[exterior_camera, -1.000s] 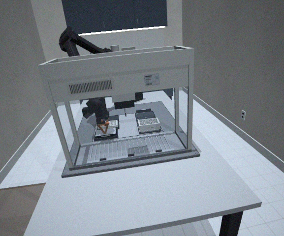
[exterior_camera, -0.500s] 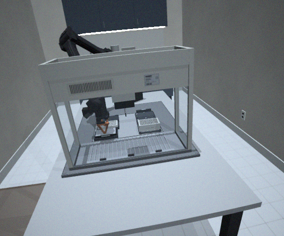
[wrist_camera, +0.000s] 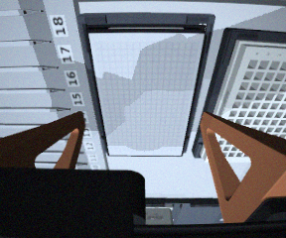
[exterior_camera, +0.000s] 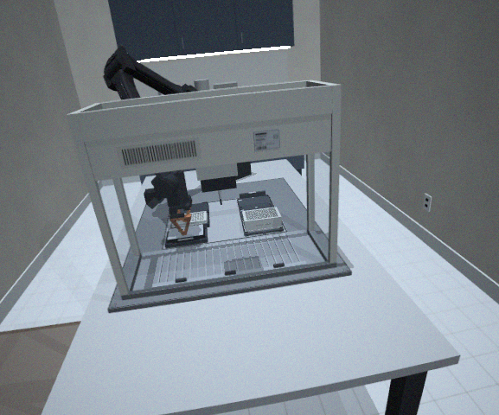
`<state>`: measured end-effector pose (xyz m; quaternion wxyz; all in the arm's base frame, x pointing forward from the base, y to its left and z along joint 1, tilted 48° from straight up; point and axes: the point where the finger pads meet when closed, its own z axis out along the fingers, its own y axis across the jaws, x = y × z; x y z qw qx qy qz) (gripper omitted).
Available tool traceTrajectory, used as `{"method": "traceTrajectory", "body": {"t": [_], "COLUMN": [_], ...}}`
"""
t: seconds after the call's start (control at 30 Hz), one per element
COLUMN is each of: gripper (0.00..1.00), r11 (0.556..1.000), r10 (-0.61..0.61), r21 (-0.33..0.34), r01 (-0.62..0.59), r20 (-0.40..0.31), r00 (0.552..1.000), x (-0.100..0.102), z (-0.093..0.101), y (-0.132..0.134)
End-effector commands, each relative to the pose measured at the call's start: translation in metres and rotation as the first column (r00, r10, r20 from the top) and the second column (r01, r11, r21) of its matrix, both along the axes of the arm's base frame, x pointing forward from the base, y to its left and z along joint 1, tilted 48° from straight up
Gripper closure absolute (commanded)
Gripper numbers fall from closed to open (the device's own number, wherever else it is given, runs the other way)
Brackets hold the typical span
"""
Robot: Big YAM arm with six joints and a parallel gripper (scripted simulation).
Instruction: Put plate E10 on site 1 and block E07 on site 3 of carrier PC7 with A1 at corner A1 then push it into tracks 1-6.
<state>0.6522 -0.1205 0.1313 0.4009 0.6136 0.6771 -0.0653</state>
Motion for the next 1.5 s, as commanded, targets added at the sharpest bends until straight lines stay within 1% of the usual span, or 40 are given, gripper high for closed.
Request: {"method": "traceTrajectory", "body": {"t": [0.0,0.07,0.27,0.4,0.47,0.67,0.83,0.9,1.0,1.47], "gripper": [0.00,0.00,0.00,0.00,0.00,0.00,0.00,0.00,0.00,0.00], "r11": [1.000,1.000,1.000,1.000,1.000,1.000,1.000,1.000,1.000,1.000], "r10": [-0.002,-0.007,-0.003,0.004,-0.003,0.000,-0.003,0.000,0.008,0.008], "r21": [0.001,-0.002,-0.005,-0.005,-0.005,-0.005,-0.006,-0.005,-0.003,-0.004], "r01": [0.002,0.007,0.003,-0.004,0.003,0.000,0.003,0.000,-0.008,-0.008], "r20": [-0.010,-0.003,0.020,0.020,0.021,0.022,0.020,0.019,0.015,0.015], "r00": [1.000,1.000,1.000,1.000,1.000,1.000,1.000,1.000,1.000,1.000], "x": [-0.001,0.001,0.013,0.016,0.016,0.019,0.020,0.021,0.022,0.022], "z": [-0.009,-0.008,0.001,-0.001,-0.002,-0.005,-0.008,-0.010,-0.011,-0.011], "y": [0.000,-0.008,-0.013,-0.010,-0.016,-0.017,-0.022,-0.022,-0.014,-0.014]}}
